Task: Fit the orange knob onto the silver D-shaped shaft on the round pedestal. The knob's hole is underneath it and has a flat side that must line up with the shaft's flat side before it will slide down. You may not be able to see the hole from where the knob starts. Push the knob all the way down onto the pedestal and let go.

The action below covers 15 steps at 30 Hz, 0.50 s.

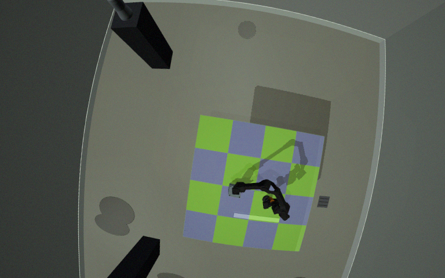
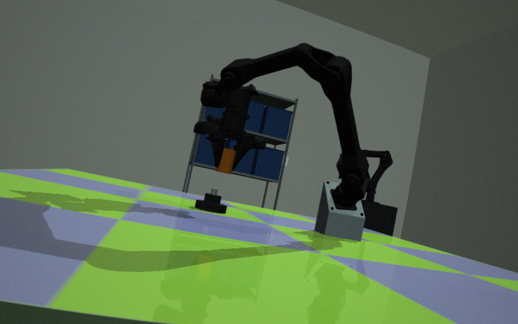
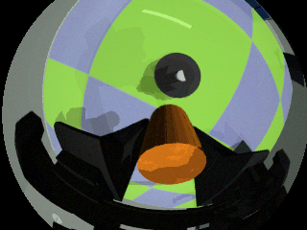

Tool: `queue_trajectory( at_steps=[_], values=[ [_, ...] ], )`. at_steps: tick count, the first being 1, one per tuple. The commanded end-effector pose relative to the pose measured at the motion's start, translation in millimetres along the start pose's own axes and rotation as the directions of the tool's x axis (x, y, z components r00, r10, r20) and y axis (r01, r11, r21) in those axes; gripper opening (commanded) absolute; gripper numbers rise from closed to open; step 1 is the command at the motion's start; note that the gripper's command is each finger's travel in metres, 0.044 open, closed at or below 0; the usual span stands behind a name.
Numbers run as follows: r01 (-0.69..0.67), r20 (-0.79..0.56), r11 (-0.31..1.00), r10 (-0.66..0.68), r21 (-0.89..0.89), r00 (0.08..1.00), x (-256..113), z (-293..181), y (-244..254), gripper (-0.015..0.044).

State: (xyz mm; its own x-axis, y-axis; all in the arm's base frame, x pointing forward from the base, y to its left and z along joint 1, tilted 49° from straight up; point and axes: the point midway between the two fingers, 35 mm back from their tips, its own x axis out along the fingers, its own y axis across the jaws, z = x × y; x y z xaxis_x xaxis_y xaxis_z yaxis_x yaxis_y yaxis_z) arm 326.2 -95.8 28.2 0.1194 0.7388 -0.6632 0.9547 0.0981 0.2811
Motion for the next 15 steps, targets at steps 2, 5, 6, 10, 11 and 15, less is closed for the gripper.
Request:
queue_trajectory(
  at_steps=[2, 5, 6, 10, 11, 15],
  values=[
    [-0.001, 0.005, 1.000, 0.001, -0.005, 1.000, 5, 17, -3, 0.0000],
    [-0.001, 0.004, 1.000, 0.001, -0.005, 1.000, 8, 26, -5, 0.0000],
    [-0.001, 0.004, 1.000, 0.001, -0.005, 1.000, 9, 28, -5, 0.0000],
    [-0.001, 0.004, 1.000, 0.001, -0.005, 1.000, 15, 40, -8, 0.0000],
    [-0.001, 0.004, 1.000, 0.001, -0.006, 1.000, 16, 43, -9, 0.0000],
    [-0.001, 0.004, 1.000, 0.001, -0.006, 1.000, 19, 50, -11, 0.0000]
  ],
)
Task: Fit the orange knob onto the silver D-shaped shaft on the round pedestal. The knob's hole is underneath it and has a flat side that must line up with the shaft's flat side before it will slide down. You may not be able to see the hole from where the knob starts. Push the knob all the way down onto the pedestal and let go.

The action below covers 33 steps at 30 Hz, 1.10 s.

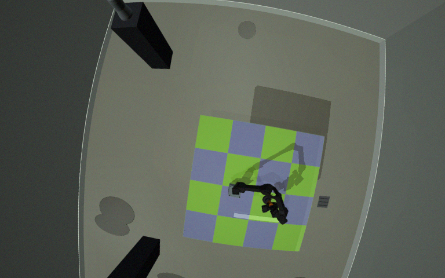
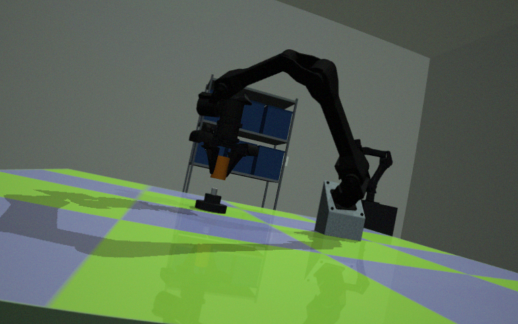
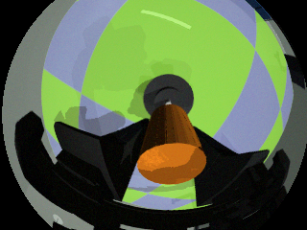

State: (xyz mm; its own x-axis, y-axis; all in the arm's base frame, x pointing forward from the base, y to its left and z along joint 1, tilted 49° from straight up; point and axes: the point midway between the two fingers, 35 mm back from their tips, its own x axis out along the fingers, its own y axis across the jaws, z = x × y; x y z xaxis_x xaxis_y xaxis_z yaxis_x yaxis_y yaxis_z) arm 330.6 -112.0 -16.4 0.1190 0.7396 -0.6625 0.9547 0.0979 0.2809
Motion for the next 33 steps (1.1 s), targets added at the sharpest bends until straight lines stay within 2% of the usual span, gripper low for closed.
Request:
queue_trajectory(
  at_steps=[1, 12, 33],
  values=[
    [-0.001, 0.005, 1.000, 0.001, -0.005, 1.000, 1, 6, -1, 0.0000],
    [-0.002, 0.004, 1.000, 0.002, 0.000, 1.000, 27, 7, -1, 0.0000],
    [-0.002, 0.004, 1.000, 0.002, -0.009, 1.000, 25, 6, -1, 0.0000]
  ],
)
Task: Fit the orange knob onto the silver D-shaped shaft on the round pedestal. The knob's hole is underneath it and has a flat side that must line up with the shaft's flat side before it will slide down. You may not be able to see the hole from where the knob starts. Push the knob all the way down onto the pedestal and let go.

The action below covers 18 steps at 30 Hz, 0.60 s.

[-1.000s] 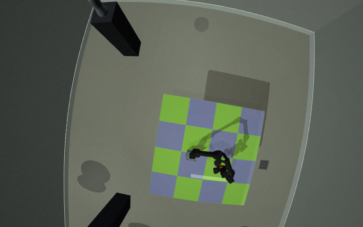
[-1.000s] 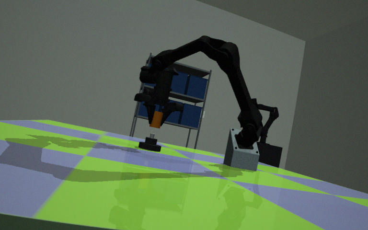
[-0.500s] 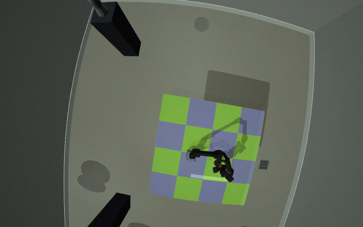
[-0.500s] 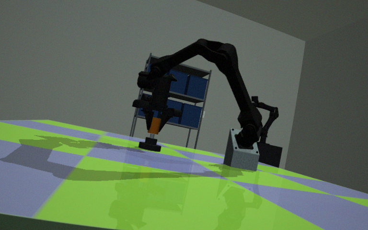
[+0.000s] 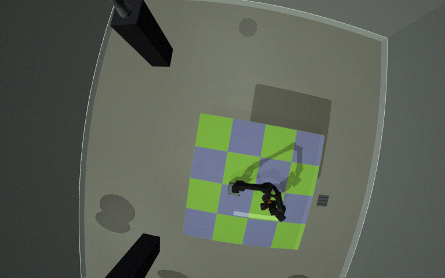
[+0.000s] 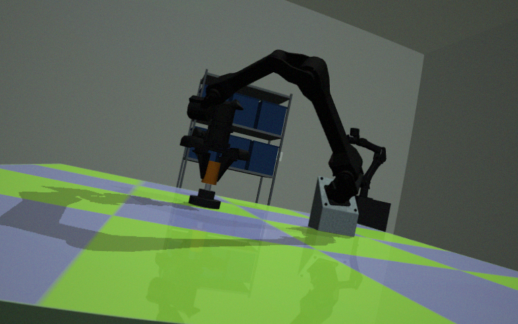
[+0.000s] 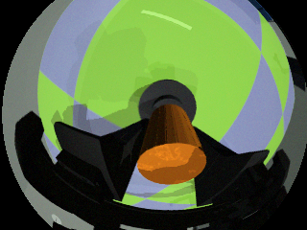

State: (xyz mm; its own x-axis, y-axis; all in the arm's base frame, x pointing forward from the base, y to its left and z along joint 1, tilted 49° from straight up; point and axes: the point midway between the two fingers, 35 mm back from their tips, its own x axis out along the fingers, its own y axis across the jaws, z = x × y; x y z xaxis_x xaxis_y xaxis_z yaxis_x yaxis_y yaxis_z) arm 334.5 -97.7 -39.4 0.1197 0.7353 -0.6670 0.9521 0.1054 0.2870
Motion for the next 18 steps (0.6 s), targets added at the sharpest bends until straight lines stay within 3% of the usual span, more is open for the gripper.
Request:
queue_trajectory(
  at_steps=[1, 7, 12, 18],
  values=[
    [-0.003, -0.002, 1.000, 0.003, 0.001, 1.000, -2.4, -1.8, 0.4, 0.0000],
    [-0.003, -0.002, 1.000, 0.003, -0.025, 1.000, -4.3, -1.9, 1.3, 0.0000],
    [-0.003, -0.002, 0.980, 0.003, -0.197, 1.000, -3.6, -0.3, 1.9, 0.0000],
    [-0.003, -0.002, 0.978, 0.003, -0.207, 1.000, -1.0, 0.1, 0.8, 0.0000]
  ],
)
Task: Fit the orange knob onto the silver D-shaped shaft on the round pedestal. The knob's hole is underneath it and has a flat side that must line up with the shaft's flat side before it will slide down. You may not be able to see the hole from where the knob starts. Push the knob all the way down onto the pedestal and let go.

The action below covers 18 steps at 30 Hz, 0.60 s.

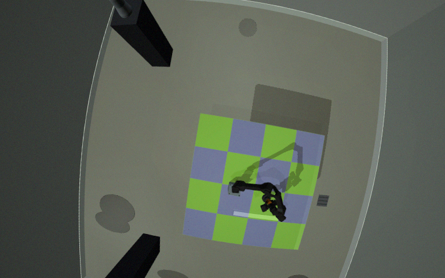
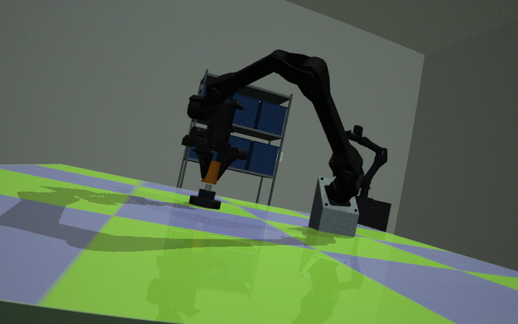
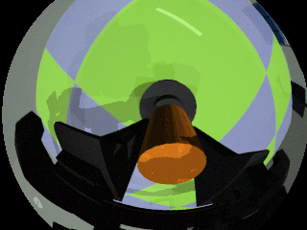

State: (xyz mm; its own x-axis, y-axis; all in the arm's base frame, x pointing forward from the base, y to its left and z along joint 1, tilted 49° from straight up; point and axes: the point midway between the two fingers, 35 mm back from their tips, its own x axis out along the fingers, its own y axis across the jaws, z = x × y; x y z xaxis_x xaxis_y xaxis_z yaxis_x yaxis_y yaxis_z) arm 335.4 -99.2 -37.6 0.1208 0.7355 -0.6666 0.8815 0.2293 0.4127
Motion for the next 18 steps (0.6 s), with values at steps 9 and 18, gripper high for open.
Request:
queue_trajectory(
  at_steps=[9, 18],
  values=[
    [-0.002, -0.002, 1.000, 0.002, -0.018, 1.000, -0.3, -1.8, 0.2, 0.0000],
    [-0.002, -0.002, 1.000, 0.002, -0.018, 1.000, -0.8, -0.9, 0.6, 0.0000]
  ],
)
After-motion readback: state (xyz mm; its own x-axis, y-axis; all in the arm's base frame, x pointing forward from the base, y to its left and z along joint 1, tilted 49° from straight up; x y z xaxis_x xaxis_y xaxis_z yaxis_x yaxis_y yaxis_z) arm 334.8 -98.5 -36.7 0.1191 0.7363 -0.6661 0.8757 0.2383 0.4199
